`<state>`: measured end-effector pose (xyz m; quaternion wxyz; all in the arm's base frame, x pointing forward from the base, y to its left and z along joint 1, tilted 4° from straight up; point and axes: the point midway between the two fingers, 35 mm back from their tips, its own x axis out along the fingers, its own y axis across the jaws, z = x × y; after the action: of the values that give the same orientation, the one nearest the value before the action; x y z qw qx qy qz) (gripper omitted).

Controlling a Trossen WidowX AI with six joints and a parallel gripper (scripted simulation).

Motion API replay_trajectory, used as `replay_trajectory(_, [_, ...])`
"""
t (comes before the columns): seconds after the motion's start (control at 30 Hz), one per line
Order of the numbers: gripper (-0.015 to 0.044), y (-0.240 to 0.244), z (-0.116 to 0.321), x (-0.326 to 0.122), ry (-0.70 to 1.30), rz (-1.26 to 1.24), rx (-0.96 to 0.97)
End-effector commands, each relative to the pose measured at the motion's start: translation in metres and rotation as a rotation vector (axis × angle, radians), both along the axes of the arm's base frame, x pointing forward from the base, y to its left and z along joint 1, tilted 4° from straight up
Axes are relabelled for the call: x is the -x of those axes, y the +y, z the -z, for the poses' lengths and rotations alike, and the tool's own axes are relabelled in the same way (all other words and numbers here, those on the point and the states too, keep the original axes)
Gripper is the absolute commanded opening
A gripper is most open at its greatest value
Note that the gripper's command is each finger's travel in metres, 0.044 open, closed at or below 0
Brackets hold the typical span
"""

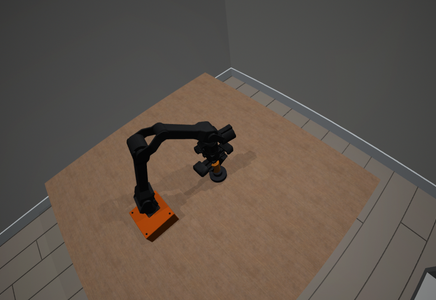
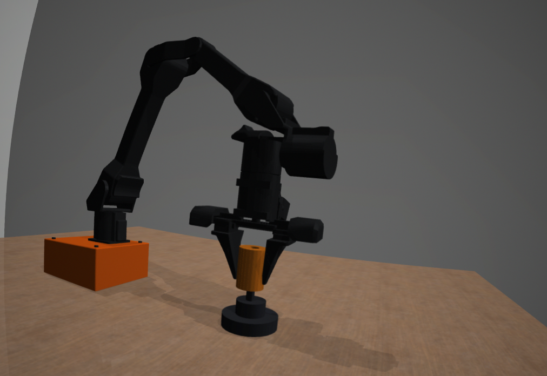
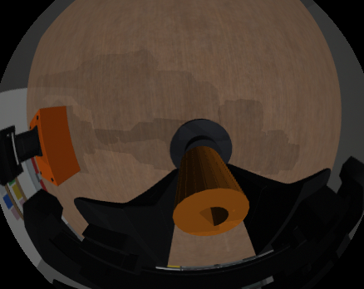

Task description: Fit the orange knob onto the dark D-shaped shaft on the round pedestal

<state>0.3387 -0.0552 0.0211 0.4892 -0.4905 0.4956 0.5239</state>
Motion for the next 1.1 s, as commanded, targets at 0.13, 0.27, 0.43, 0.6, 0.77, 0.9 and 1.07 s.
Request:
replay_trajectory(0.13, [0.0,-0.0005,-0.0051,-0.0021,-0.013,-0.126,-0.002])
replay_trajectory(0.27, [0.0,-0.0008,-0.005,-0.004,-0.013,-0.126,-0.002])
replay_trajectory(0.43, [0.0,-0.001,-0.0025,-0.0063,-0.013,-0.126,-0.002])
replay_trajectory(0.6, [0.0,-0.0008,-0.0005,-0.0052,-0.013,-0.126,-0.002])
replay_trajectory(0.77, [0.0,-0.0007,0.0007,-0.0043,-0.013,-0.126,-0.002])
replay_trajectory(0.9, [0.0,-0.0005,0.001,-0.0031,-0.013,-0.126,-0.002])
replay_trajectory(1.07, [0.0,-0.0004,-0.0006,-0.0021,-0.013,-0.126,-0.002])
